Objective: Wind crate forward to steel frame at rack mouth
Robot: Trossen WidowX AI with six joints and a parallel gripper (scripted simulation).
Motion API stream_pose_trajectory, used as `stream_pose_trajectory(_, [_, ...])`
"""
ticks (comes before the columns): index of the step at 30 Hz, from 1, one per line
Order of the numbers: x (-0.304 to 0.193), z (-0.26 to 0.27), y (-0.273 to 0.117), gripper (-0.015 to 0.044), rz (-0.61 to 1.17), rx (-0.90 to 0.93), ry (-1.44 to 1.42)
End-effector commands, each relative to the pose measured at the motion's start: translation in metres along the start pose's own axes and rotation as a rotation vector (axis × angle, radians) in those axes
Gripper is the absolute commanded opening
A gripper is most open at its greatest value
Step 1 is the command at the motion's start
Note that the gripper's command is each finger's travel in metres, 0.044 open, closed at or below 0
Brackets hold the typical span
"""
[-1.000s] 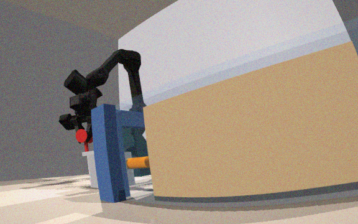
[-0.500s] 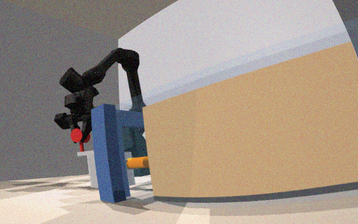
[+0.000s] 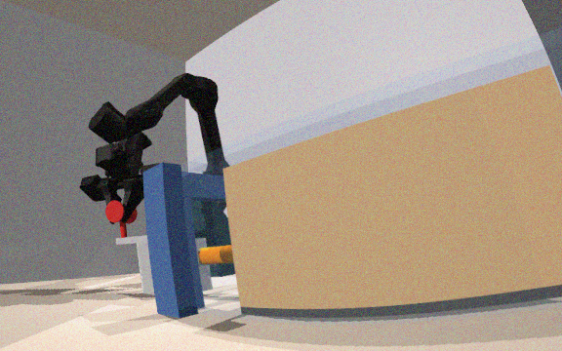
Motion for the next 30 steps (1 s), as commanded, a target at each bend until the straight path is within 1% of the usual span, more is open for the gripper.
stream_pose_trajectory(1, [0.02,0.006,0.007,0.0,-0.049,0.008,-0.035])
stream_pose_trajectory(30, [0.054,0.029,0.022,0.0,-0.051,0.01,-0.036])
Point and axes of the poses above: the point midway between the two fingers, 35 mm back from their tips, its own y axis out along the fingers, its own z axis across the jaws, x = y × z, the point moved 6 cm from there along -y, back along the fingers, and after that the axes turned 5 degrees about y, right-handed, at the moved point
